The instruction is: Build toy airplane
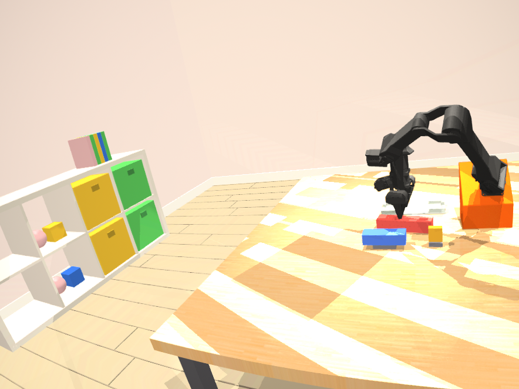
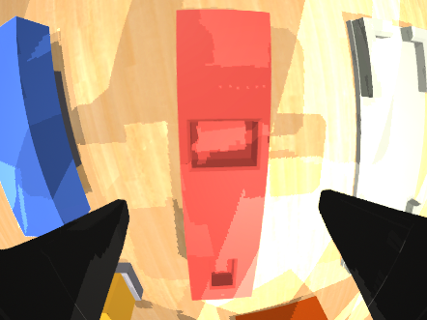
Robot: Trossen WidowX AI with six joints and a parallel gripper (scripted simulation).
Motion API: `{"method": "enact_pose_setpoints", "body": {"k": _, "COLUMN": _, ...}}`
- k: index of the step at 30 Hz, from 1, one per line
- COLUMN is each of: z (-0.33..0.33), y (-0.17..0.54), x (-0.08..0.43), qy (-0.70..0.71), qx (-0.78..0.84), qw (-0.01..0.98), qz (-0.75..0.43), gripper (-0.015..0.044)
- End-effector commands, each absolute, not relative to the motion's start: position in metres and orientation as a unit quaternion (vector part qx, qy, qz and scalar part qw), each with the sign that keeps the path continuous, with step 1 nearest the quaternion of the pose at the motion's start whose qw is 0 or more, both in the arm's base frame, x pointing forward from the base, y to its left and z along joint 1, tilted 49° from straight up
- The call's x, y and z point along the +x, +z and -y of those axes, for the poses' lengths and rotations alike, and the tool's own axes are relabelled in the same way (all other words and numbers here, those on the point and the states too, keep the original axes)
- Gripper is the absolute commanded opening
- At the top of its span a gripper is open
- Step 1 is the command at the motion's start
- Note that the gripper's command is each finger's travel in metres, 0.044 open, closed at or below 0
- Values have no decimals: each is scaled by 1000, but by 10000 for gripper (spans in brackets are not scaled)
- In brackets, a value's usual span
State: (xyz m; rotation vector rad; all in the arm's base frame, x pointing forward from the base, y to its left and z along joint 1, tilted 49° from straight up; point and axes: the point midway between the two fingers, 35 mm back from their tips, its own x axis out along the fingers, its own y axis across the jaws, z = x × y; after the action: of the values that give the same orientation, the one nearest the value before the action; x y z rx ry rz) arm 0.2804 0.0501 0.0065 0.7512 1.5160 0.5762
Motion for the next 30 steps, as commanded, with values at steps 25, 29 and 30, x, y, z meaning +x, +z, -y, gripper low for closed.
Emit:
{"method": "enact_pose_setpoints", "body": {"k": 25, "z": -84, "y": -23, "x": 277, "qy": 250, "qx": 332, "qw": 621, "qz": -664, "gripper": 440}}
{"method": "enact_pose_setpoints", "body": {"k": 29, "z": -88, "y": -27, "x": 277, "qy": 251, "qx": 333, "qw": 621, "qz": -664, "gripper": 440}}
{"method": "enact_pose_setpoints", "body": {"k": 30, "z": -89, "y": -27, "x": 277, "qy": 251, "qx": 333, "qw": 621, "qz": -664, "gripper": 440}}
